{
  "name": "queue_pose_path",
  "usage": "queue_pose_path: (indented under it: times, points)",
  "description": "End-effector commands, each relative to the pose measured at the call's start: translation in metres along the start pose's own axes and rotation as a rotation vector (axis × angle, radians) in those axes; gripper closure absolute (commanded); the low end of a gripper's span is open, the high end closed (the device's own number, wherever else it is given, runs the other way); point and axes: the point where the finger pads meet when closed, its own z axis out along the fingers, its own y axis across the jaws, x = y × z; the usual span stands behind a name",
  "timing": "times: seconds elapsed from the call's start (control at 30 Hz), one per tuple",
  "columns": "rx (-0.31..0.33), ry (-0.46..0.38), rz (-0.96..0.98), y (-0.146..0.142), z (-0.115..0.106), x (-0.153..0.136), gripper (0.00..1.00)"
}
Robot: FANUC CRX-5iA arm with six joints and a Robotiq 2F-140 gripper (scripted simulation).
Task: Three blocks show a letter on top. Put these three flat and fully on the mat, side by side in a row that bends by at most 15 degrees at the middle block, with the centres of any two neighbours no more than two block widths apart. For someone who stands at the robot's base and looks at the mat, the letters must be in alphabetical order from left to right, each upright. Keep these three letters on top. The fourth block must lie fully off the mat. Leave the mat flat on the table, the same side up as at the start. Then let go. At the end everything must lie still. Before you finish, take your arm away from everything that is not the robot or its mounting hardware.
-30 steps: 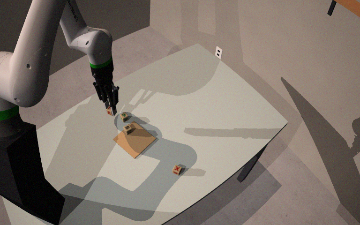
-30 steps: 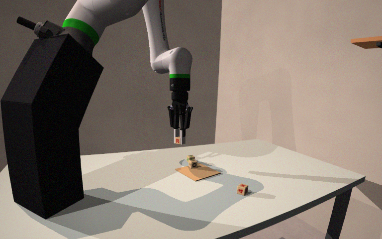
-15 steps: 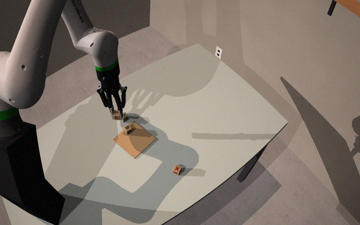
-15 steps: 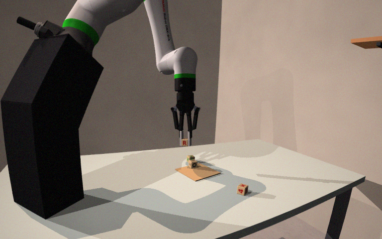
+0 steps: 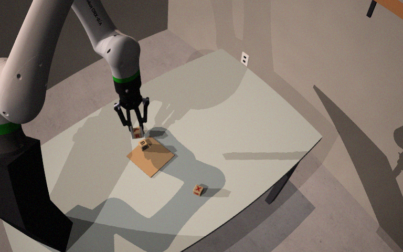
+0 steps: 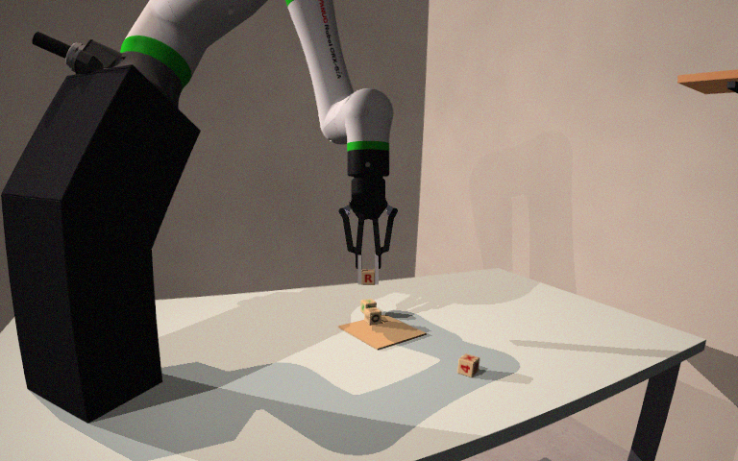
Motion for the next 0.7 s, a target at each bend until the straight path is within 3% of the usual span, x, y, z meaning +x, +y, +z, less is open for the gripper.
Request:
queue_pose_path:
  times: [0.0, 0.67]
  points:
    - [-0.046, -0.064, -0.115, -0.009, 0.000, 0.009, 0.84]
    - [-0.025, -0.094, -0.455, -0.036, 0.000, 0.033, 0.84]
